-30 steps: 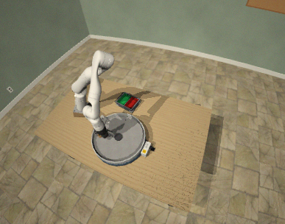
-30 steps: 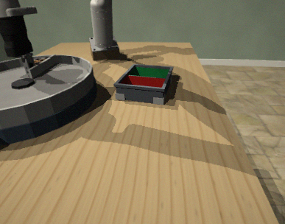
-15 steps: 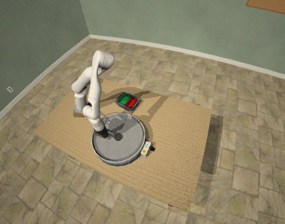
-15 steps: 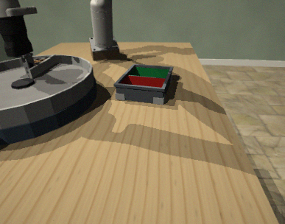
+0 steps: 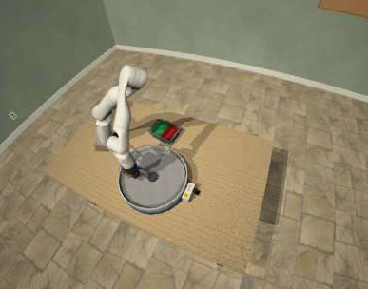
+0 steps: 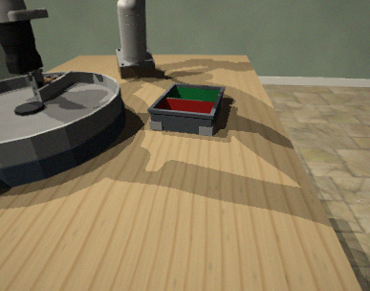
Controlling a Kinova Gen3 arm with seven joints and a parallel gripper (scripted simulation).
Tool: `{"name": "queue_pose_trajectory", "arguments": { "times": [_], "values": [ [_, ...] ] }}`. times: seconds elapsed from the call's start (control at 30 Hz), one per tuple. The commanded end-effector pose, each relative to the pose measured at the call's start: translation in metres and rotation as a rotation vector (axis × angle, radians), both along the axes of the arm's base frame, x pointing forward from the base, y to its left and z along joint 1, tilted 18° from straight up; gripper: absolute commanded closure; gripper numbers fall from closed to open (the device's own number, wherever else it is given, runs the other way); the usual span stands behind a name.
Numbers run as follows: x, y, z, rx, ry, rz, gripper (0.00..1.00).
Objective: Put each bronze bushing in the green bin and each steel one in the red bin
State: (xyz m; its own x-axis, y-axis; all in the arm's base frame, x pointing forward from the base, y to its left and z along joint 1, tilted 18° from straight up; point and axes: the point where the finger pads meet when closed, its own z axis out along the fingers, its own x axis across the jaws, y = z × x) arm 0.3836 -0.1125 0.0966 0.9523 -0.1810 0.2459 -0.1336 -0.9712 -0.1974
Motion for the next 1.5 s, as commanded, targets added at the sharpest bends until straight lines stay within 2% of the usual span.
{"name": "queue_pose_trajectory", "arguments": {
  "times": [0.0,1.47],
  "values": [
    [0.000,0.000,0.001,0.000,-0.001,-0.001,1.00],
    [-0.003,-0.002,0.012,0.000,0.000,0.000,1.00]
  ]
}}
